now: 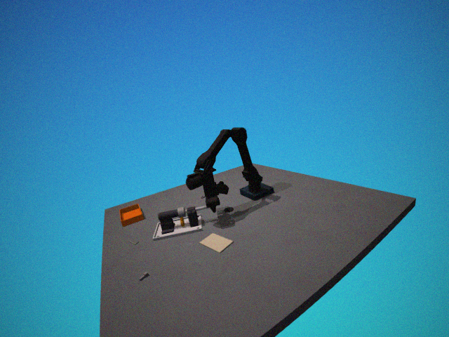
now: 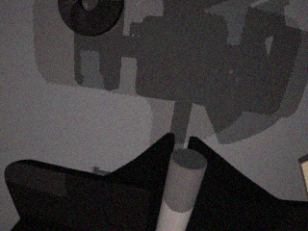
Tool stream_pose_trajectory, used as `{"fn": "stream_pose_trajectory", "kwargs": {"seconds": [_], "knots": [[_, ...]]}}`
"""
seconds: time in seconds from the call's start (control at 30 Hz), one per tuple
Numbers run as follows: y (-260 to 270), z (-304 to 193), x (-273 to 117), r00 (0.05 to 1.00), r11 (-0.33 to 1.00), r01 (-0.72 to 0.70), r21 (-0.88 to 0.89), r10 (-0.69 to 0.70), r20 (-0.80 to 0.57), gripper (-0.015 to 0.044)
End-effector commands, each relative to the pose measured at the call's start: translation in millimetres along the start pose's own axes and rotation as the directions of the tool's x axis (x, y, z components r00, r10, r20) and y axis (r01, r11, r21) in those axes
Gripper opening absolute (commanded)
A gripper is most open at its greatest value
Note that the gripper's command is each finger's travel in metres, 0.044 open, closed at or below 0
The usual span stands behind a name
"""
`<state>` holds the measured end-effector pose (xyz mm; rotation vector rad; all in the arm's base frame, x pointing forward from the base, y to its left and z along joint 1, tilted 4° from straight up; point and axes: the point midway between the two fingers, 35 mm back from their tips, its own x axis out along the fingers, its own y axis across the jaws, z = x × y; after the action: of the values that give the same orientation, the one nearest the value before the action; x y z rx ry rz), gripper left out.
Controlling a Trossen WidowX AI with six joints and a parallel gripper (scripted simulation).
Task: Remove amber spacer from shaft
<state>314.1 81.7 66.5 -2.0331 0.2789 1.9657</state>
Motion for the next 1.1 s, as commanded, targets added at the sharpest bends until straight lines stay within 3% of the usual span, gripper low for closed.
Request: {"fn": "stream_pose_trajectory", "kwargs": {"seconds": [0.0, 1.07], "knots": [[1, -4, -1, 1.0, 1.0, 0.0, 0.0, 0.0, -0.008, 0.0], [1, -17, -1, 1.0, 1.0, 0.0, 0.0, 0.0, -0.009, 0.0]]}}
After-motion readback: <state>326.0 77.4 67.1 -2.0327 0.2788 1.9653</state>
